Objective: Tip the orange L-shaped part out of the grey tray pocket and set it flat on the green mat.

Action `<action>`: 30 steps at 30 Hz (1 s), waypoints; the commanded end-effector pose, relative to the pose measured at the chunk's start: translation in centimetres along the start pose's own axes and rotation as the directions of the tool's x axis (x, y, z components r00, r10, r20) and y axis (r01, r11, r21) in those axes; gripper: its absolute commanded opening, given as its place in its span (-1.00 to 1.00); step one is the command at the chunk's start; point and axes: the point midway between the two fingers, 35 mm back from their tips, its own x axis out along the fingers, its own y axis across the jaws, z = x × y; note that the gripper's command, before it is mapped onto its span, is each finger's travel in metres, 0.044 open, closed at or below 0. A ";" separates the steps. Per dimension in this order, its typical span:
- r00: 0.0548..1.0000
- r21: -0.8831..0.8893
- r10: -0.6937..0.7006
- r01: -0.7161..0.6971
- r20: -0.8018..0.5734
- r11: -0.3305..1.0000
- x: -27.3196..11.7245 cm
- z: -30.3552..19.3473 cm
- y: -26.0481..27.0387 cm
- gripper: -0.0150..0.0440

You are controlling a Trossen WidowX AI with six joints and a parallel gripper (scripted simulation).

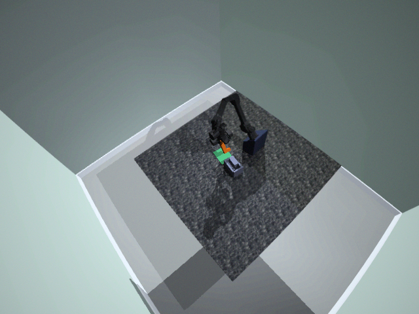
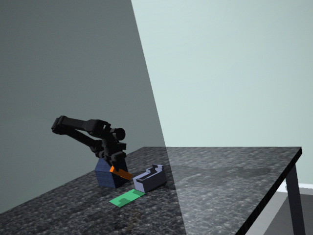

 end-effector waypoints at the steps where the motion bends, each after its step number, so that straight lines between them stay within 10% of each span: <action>1: 1.000 -0.006 -0.006 0.006 -0.002 1.000 0.0 -0.2 0.0 -0.49; 30: 1.000 -0.005 -0.007 0.007 -0.003 1.000 4.4 -0.3 -0.1 -0.49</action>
